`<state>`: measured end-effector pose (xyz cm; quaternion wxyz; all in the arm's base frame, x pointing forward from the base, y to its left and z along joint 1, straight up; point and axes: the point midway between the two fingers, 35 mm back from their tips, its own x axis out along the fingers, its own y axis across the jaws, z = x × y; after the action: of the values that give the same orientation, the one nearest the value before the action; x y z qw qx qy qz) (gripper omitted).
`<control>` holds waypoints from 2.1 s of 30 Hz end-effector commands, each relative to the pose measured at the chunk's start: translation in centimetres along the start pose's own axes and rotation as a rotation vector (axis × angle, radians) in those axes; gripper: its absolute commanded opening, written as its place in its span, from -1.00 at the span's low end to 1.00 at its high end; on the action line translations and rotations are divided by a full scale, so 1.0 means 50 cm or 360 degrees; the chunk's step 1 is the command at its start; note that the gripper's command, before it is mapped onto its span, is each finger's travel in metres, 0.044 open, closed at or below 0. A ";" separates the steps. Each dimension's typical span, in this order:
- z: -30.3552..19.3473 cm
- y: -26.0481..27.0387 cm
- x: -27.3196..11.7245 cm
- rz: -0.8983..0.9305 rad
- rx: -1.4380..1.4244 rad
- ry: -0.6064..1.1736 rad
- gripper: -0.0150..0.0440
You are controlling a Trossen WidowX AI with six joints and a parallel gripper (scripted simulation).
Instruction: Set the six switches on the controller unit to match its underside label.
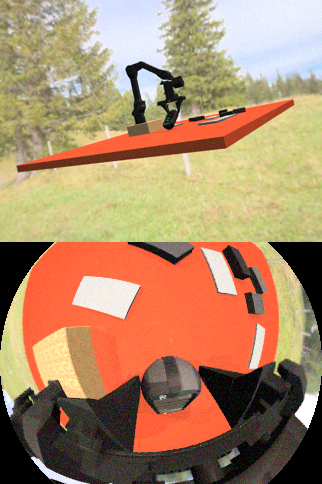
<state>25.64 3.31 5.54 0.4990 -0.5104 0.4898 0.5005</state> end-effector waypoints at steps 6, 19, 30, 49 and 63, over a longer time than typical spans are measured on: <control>0.013 0.000 0.009 -0.0003 0.0000 -0.0007 0.64; 0.027 0.000 0.023 -0.0003 0.0000 -0.0008 0.64; 0.032 0.000 0.036 -0.0003 0.0000 -0.0008 0.64; 0.032 0.000 0.061 -0.0003 0.0000 -0.0008 0.65; 0.032 0.000 0.080 -0.0003 0.0000 -0.0008 0.65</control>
<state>25.79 5.15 1.87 0.5030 -0.5089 0.4838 0.5040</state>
